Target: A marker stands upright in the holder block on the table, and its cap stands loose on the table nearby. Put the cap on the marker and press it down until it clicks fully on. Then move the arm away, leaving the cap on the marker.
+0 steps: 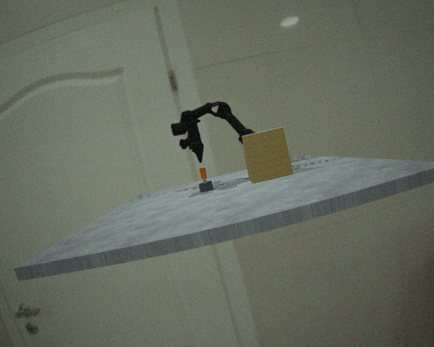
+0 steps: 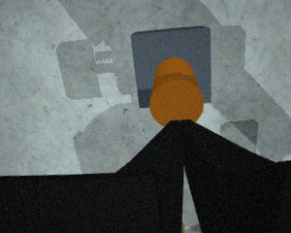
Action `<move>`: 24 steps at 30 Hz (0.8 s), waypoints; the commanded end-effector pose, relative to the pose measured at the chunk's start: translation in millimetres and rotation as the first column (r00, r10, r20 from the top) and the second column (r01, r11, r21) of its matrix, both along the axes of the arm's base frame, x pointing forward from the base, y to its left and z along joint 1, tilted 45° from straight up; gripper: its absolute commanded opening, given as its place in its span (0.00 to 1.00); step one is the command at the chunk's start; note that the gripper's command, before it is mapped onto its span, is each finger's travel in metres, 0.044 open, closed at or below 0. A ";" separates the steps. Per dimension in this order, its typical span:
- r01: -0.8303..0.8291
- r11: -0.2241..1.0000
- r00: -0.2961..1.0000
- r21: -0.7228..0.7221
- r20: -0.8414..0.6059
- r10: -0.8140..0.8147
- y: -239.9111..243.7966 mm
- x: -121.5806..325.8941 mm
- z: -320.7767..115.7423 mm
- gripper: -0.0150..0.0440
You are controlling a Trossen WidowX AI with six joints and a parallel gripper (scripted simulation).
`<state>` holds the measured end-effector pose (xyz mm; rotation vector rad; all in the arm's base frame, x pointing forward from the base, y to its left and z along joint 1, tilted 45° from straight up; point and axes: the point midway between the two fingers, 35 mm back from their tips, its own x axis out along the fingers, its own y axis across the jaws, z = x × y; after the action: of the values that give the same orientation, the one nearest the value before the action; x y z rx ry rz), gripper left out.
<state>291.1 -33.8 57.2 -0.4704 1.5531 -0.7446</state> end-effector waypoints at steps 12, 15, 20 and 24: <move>-0.003 1.000 1.000 -0.003 -0.003 0.003 -14.8 -2.9 -14.6 0.25; -0.003 1.000 1.000 -0.004 -0.003 0.003 -18.0 -3.5 -17.9 0.25; -0.003 1.000 1.000 -0.004 -0.003 0.003 -23.5 -4.6 -23.5 0.25; -0.003 1.000 1.000 -0.004 -0.003 0.003 -27.5 -4.6 -27.2 0.25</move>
<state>288.8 -56.9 33.8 -0.4733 1.5444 -0.7429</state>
